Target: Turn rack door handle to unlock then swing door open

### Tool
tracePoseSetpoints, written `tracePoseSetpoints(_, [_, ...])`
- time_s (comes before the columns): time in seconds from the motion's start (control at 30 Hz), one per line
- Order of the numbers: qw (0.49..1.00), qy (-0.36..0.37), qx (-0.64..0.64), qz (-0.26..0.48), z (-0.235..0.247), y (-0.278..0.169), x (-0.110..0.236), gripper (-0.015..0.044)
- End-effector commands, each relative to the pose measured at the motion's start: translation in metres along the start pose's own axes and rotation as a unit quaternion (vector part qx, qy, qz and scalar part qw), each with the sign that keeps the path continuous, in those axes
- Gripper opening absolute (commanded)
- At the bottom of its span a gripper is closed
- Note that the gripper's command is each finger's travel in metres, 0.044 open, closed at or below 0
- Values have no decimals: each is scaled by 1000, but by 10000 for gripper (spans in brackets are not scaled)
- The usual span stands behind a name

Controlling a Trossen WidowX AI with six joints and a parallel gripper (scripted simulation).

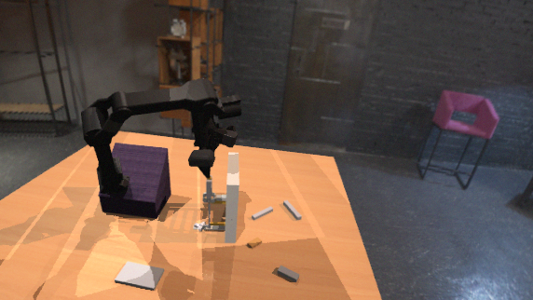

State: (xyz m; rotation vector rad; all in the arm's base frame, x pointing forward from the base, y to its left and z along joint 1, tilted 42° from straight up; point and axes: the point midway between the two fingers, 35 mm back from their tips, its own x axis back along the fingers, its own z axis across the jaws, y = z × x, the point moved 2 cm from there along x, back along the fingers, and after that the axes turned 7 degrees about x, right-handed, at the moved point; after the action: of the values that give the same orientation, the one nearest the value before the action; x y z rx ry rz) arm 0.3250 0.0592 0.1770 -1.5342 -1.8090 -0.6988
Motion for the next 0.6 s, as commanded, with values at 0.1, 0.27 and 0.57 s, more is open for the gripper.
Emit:
tracePoseSetpoints(0.1, [1000, -18, 14, 10, 0, 0, 3, 290])
tracePoseSetpoints(0.27, [1000, -16, 16, 16, 0, 1, -5, 290])
tracePoseSetpoints(0.57, [999, -14, 21, 26, 0, 1, -19, 290])
